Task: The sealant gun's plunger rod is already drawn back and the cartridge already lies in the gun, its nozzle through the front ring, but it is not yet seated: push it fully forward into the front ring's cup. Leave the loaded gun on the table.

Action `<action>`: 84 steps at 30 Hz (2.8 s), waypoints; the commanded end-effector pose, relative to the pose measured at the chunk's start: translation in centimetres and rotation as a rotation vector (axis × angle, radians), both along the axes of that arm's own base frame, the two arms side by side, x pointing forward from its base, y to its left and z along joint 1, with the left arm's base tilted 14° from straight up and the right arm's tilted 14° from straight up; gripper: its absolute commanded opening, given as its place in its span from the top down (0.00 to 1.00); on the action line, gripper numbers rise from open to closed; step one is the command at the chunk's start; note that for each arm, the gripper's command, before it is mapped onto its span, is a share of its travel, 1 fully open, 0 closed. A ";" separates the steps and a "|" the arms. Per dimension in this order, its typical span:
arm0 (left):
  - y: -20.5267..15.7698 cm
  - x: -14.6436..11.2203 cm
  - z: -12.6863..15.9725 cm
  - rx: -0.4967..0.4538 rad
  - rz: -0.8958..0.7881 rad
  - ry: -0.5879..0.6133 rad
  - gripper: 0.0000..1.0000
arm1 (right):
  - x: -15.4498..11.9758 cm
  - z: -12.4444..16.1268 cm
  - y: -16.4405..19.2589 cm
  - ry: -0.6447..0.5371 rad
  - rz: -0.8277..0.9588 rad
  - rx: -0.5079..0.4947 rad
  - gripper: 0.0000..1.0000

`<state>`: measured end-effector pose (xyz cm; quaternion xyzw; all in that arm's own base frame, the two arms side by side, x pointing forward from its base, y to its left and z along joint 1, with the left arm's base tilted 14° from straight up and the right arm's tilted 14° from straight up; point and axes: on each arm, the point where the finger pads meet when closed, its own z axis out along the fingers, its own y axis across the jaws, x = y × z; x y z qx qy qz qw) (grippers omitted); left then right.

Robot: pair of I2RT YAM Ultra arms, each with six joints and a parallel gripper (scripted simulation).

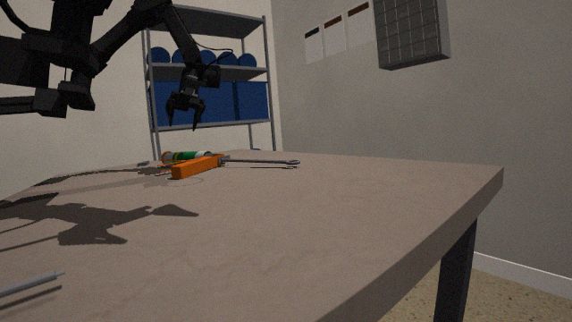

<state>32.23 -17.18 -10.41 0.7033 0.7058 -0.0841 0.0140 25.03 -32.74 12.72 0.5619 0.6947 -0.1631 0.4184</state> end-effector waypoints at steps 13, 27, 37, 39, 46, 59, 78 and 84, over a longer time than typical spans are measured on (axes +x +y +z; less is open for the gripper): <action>1.4 1.8 0.5 0.042 0.112 -0.106 0.27 | 6.8 7.8 4.6 -0.069 0.270 -0.163 0.00; 2.4 2.0 0.1 0.091 0.180 -0.155 0.27 | 11.0 13.1 10.4 -0.133 0.483 -0.277 0.00; 3.8 2.5 0.0 0.119 0.246 -0.191 0.27 | 12.9 16.3 14.6 -0.177 0.615 -0.345 0.00; 4.0 2.5 -0.2 0.129 0.258 -0.195 0.27 | 13.2 17.2 15.7 -0.191 0.647 -0.365 0.00; 4.6 2.6 -0.3 0.156 0.304 -0.232 0.27 | 14.1 20.6 20.1 -0.247 0.773 -0.438 0.00; 5.8 2.8 -0.5 0.193 0.378 -0.281 0.27 | 14.1 25.4 26.6 -0.342 0.944 -0.540 0.00; 7.0 3.4 -0.2 0.214 0.471 -0.344 0.27 | 12.0 30.5 33.7 -0.464 1.118 -0.649 0.00; 7.0 4.0 -1.8 0.210 0.456 -0.327 0.27 | 11.7 31.2 34.0 -0.489 1.124 -0.653 0.00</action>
